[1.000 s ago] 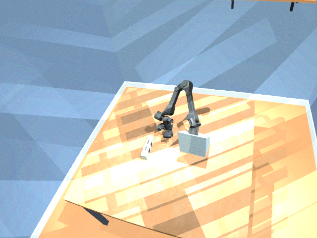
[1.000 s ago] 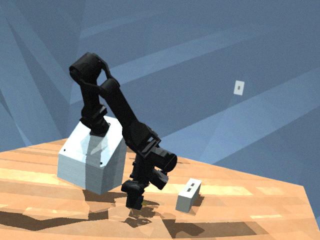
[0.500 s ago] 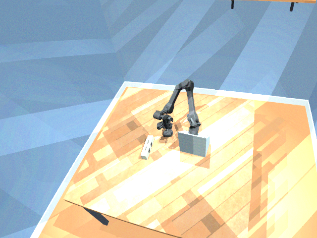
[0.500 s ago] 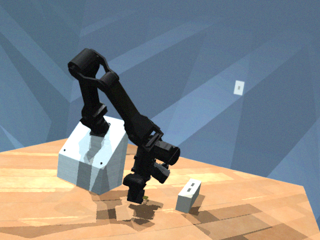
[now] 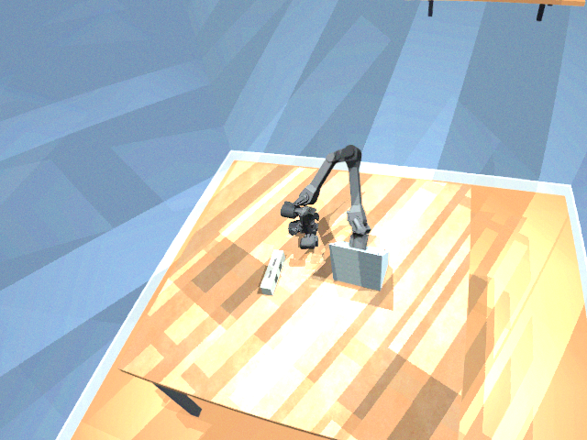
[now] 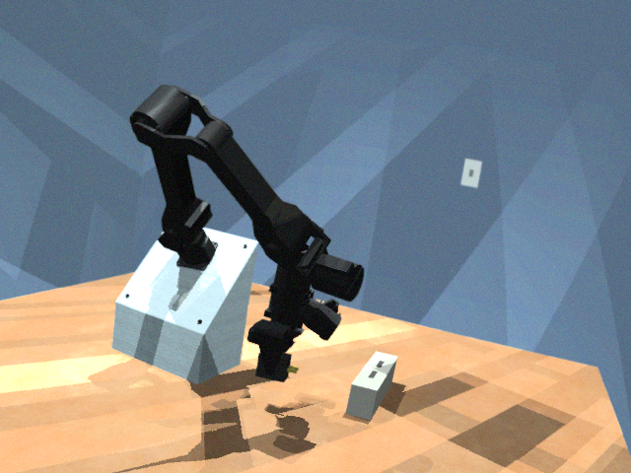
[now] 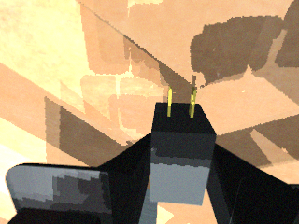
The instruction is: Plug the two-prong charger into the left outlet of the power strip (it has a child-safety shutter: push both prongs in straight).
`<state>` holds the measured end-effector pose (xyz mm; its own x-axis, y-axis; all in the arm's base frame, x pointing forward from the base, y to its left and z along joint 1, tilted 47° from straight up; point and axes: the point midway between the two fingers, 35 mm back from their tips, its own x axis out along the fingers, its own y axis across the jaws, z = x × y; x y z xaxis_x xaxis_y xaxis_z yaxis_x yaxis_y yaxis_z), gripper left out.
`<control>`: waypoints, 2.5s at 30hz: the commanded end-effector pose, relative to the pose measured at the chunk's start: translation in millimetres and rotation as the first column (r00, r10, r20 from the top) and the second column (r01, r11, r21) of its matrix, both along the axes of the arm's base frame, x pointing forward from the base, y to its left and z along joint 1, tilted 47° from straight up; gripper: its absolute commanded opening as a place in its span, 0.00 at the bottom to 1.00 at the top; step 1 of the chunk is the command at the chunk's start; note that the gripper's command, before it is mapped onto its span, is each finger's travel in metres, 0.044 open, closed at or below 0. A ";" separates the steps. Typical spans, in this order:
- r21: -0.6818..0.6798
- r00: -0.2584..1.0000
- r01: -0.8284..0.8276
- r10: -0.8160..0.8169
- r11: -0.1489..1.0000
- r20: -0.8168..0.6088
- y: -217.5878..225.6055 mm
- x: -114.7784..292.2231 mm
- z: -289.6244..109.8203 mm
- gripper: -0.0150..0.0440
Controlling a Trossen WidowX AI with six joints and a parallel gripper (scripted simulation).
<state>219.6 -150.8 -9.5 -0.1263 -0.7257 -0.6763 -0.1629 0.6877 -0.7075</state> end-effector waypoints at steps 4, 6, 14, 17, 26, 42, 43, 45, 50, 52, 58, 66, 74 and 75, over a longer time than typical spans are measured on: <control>0.000 1.000 0.007 -0.007 1.000 0.003 5.0 4.4 -8.5 0.25; 0.002 1.000 0.008 -0.008 1.000 0.006 6.8 5.9 -11.3 0.25; 0.006 1.000 0.013 -0.013 1.000 0.014 14.1 11.5 -22.9 0.25; 0.007 1.000 0.015 -0.015 1.000 0.017 16.9 13.4 -27.4 0.25; 0.010 0.999 0.021 -0.021 1.000 0.025 25.5 18.3 -41.0 0.25; 0.014 0.999 0.032 -0.033 0.999 0.039 41.2 24.2 -66.3 0.25; 0.014 0.999 0.033 -0.034 0.999 0.040 42.2 24.4 -67.9 0.25; 0.014 0.999 0.035 -0.035 0.999 0.041 44.2 24.8 -71.1 0.25; 0.014 0.998 0.039 -0.039 0.999 0.045 49.2 25.7 -79.3 0.25; 0.014 0.998 0.040 -0.041 0.999 0.047 51.2 25.9 -82.5 0.25; 0.014 0.998 0.045 -0.046 0.999 0.052 57.1 26.2 -92.5 0.25; 0.012 0.997 0.051 -0.052 0.999 0.058 64.9 25.7 -105.9 0.25; 0.010 0.996 0.058 -0.059 0.998 0.064 72.5 24.3 -119.3 0.25; 0.010 0.996 0.059 -0.060 0.998 0.065 73.5 24.0 -121.0 0.25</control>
